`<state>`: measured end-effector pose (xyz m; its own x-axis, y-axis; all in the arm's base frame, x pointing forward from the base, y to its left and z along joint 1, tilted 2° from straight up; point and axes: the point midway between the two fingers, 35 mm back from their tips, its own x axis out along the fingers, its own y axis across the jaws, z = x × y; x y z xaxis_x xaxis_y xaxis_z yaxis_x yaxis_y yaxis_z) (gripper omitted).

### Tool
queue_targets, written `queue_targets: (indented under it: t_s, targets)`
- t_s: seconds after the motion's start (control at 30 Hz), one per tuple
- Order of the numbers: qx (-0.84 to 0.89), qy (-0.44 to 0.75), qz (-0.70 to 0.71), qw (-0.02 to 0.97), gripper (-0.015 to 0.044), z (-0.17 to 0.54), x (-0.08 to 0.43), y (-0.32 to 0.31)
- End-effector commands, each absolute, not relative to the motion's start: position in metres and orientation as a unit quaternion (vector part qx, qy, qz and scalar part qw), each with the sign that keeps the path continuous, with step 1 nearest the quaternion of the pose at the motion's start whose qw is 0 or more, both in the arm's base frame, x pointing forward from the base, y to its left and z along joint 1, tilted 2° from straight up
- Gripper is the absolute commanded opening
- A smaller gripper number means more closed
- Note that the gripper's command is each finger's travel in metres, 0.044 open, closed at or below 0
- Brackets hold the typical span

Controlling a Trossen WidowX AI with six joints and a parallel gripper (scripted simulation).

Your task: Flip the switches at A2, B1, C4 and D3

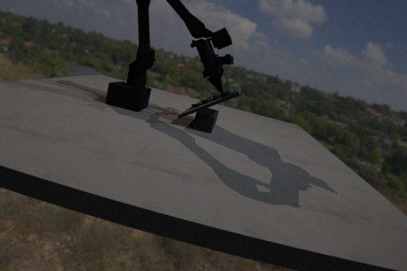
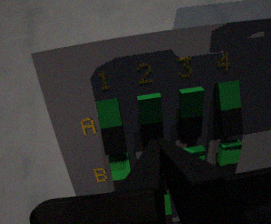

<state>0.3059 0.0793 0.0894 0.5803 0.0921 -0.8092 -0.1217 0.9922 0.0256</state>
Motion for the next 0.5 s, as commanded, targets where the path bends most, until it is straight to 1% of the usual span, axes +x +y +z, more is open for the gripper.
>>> queue_targets:
  t_s: [0.0, 0.07, 0.27, 0.4, 0.47]
  targets:
    - [-0.015, 0.454, 0.062, 0.889, 0.0000, 0.124, 0.288, 0.077]
    - [-0.015, 0.458, 0.063, 0.887, 0.0000, 0.137, 0.277, 0.075]
    - [-0.015, 0.458, 0.063, 0.886, 0.0000, 0.138, 0.274, 0.076]
    - [-0.014, 0.459, 0.064, 0.886, 0.0000, 0.120, 0.246, 0.094]
    - [-0.014, 0.459, 0.064, 0.886, 0.0000, 0.116, 0.240, 0.097]
